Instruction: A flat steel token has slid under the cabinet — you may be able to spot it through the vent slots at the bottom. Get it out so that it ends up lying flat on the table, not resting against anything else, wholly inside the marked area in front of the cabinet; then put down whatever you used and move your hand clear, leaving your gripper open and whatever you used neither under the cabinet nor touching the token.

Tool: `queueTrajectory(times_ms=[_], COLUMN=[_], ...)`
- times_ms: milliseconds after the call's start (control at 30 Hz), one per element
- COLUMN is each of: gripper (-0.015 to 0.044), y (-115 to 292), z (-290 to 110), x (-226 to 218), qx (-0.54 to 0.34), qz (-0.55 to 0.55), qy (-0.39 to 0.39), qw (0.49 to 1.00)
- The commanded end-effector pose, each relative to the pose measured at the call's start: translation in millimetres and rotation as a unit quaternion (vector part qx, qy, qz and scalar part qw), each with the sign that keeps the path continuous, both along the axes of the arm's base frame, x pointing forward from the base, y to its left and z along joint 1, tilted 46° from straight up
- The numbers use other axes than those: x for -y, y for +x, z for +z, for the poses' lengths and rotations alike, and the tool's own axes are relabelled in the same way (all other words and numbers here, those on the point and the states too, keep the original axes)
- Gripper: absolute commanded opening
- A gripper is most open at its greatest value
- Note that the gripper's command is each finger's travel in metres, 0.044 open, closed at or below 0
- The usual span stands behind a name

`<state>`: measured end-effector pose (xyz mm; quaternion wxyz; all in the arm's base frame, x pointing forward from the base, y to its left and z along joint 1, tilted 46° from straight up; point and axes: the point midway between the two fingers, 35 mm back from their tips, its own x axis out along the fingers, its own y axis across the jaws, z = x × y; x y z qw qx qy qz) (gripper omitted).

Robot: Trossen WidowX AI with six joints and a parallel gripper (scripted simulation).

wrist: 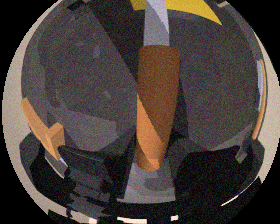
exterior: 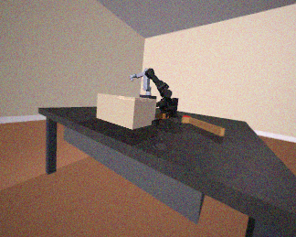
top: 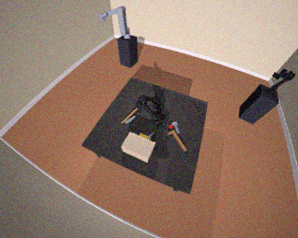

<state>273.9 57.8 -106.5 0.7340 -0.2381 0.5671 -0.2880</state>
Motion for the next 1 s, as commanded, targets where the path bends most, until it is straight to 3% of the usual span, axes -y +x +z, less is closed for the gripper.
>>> queueTrajectory(times_ms=[0,600,967], gripper=[0.0,0.0,0.0], y=[-10,-39,-36], z=[-3,-11,-10], x=[1,0,-1], qx=[-0.002,-0.002,-0.017], qz=[-0.001,-0.001,0.015], qy=[-0.001,-0.001,-0.004], qw=[1.0,1.0,1.0])
